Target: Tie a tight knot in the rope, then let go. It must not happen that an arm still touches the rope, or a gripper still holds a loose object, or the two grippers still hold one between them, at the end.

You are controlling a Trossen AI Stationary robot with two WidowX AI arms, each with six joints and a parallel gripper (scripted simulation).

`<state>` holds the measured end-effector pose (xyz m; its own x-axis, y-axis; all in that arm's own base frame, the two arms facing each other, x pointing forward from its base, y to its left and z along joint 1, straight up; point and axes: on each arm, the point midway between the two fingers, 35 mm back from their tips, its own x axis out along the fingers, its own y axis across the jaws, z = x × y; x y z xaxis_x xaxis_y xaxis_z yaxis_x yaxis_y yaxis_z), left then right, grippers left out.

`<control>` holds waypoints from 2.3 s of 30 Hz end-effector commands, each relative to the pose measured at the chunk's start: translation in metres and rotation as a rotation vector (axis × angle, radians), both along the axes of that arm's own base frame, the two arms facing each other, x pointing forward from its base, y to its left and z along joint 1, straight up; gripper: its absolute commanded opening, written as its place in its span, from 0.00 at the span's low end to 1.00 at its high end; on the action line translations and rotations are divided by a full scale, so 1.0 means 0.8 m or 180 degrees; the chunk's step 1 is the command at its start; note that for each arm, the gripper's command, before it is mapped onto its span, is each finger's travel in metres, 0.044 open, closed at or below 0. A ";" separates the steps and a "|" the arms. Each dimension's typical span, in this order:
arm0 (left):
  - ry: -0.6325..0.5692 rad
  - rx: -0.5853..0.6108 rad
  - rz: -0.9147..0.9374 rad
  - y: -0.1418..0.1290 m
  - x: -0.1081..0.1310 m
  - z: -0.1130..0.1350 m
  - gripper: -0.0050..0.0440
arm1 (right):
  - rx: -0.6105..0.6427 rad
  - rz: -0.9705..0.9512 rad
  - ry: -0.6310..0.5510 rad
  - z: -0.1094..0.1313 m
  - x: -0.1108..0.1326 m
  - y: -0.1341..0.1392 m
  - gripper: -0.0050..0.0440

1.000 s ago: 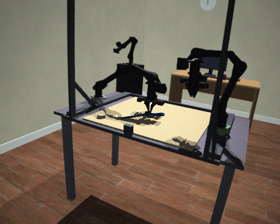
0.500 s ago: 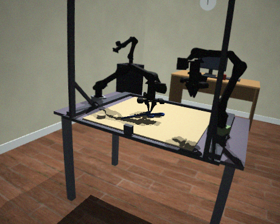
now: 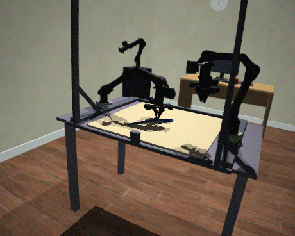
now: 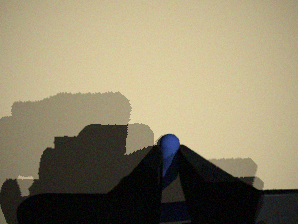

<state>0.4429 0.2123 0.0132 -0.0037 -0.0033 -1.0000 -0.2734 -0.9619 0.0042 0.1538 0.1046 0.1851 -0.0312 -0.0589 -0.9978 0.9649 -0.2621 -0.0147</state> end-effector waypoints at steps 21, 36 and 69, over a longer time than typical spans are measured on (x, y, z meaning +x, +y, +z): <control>-0.0110 0.0059 0.0138 0.010 -0.022 0.022 0.17 | 0.0013 -0.0005 -0.0042 0.004 0.000 -0.001 0.31; -0.0107 0.0059 0.0138 0.013 -0.036 0.021 0.17 | 0.0013 -0.0005 -0.0042 0.004 0.000 -0.001 0.31; -0.0101 0.0061 0.0138 0.021 -0.069 0.020 0.17 | 0.0013 -0.0005 -0.0042 0.004 0.000 -0.001 0.31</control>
